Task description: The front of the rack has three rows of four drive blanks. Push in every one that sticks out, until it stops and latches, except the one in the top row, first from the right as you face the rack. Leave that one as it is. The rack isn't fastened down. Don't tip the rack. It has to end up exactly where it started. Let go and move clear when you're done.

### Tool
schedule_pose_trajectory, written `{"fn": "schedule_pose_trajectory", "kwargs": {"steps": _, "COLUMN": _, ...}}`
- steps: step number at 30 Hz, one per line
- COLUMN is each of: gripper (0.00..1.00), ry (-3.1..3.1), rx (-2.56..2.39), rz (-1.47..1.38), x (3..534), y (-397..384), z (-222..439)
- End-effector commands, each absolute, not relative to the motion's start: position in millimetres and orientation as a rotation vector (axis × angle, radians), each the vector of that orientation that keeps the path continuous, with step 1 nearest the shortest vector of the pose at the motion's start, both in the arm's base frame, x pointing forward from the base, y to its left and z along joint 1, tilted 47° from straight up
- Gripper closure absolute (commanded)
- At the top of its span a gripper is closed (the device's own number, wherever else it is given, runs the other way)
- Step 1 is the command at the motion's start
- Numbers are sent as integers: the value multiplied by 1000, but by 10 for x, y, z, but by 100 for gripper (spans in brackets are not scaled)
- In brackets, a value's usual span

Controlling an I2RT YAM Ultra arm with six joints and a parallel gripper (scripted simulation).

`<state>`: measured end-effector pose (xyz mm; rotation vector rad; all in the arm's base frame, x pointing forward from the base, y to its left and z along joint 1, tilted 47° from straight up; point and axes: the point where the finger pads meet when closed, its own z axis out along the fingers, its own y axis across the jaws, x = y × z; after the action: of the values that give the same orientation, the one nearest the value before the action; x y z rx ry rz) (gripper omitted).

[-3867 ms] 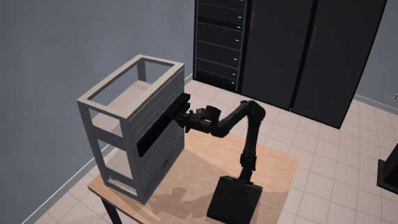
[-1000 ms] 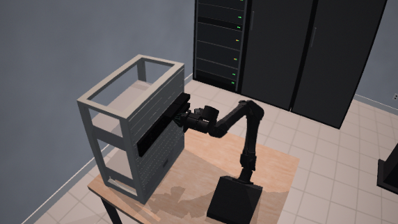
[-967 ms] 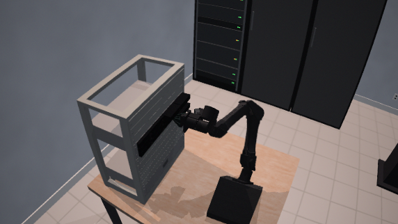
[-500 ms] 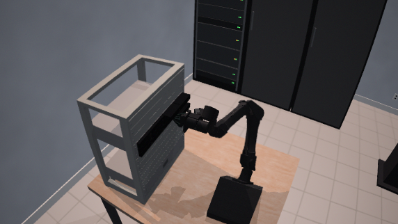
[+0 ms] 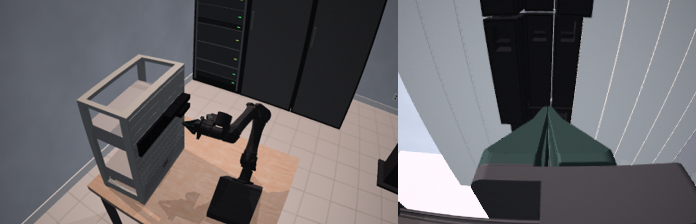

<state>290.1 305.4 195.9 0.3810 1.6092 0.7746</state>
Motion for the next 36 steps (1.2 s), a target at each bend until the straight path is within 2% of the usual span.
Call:
{"fn": "schedule_pose_trajectory", "kwargs": {"steps": 1, "gripper": 100, "ry": 1595, "rx": 404, "rz": 759, "x": 2673, "y": 2946, "z": 2005}}
{"fn": "schedule_pose_trajectory", "kwargs": {"steps": 17, "gripper": 100, "ry": 1570, "rx": 430, "rz": 795, "x": 2471, "y": 3218, "z": 2445}}
{"fn": "schedule_pose_trajectory", "kwargs": {"steps": 22, "gripper": 100, "ry": 1589, "rx": 414, "rz": 759, "x": 2639, "y": 3253, "z": 2312}}
{"fn": "schedule_pose_trajectory", "kwargs": {"steps": 29, "gripper": 100, "ry": 1591, "rx": 407, "rz": 751, "x": 3148, "y": 3367, "z": 2298}}
{"fn": "schedule_pose_trajectory", "kwargs": {"steps": 36, "gripper": 100, "ry": 1575, "rx": 406, "rz": 791, "x": 3083, "y": 3400, "z": 2432}}
